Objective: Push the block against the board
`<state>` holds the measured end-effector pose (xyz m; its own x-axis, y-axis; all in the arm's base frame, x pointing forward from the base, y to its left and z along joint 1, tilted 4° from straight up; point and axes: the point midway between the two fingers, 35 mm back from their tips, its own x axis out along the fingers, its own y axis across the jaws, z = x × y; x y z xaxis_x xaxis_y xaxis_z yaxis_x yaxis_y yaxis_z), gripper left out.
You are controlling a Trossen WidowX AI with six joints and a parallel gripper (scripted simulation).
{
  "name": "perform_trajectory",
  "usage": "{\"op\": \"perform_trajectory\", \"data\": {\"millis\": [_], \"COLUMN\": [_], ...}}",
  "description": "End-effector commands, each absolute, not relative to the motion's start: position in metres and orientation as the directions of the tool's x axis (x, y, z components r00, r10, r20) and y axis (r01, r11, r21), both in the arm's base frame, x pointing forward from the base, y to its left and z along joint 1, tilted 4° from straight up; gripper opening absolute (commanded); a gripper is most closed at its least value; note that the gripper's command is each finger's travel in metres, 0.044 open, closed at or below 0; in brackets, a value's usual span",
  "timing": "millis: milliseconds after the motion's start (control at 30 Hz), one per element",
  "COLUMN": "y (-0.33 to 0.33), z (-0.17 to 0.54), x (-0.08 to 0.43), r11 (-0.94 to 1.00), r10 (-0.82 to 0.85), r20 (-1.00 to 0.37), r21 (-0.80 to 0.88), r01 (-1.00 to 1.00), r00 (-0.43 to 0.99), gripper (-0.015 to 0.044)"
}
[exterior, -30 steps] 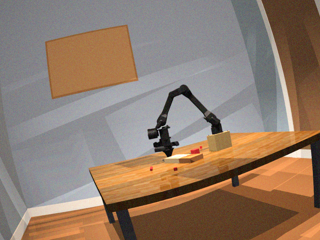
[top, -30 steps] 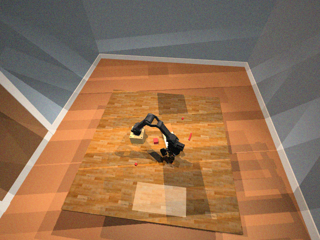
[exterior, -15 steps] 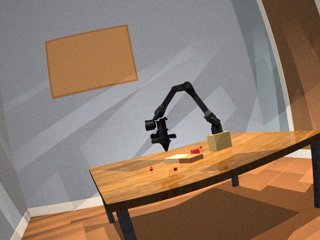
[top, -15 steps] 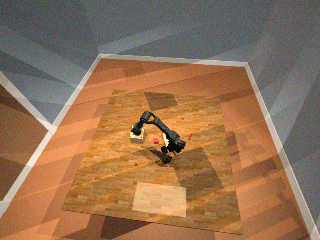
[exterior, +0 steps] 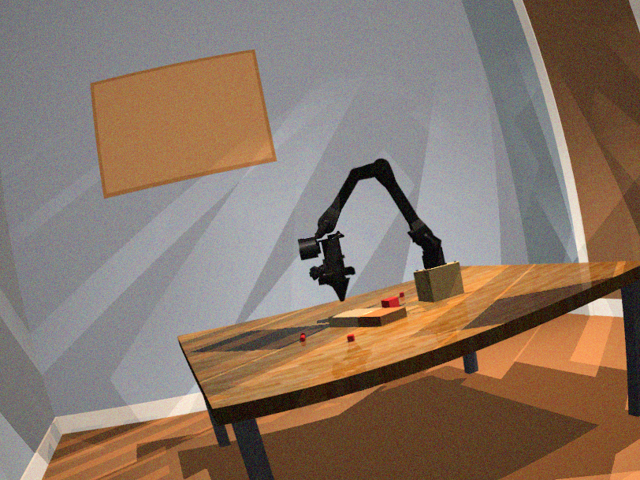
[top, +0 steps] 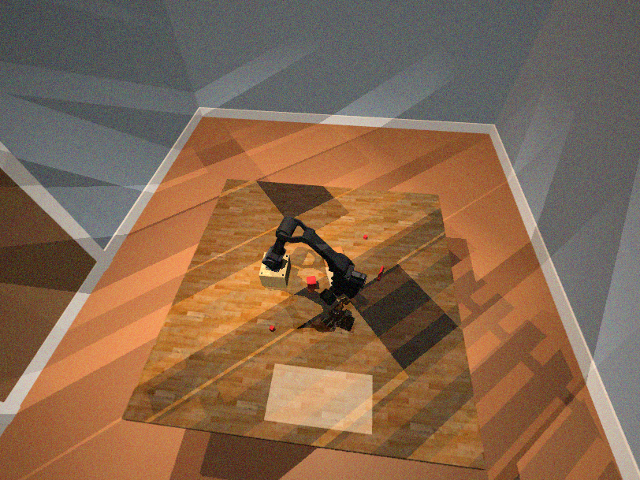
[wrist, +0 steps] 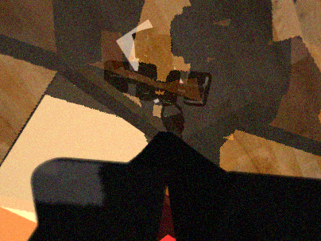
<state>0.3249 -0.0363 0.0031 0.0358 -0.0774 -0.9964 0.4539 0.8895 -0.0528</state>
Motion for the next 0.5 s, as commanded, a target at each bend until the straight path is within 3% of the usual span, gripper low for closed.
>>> {"op": "perform_trajectory", "data": {"millis": [0, 467], "y": [-0.026, 0.003], "z": [0.003, 0.000], "x": [0.314, 0.272], "r11": [0.944, 0.986], "r10": [-0.076, -0.072], "r20": [-0.996, -0.997], "r21": [-0.060, -0.075], "r01": [0.325, -0.149], "r00": [0.036, 0.027], "gripper": [0.0000, 0.0000]}}
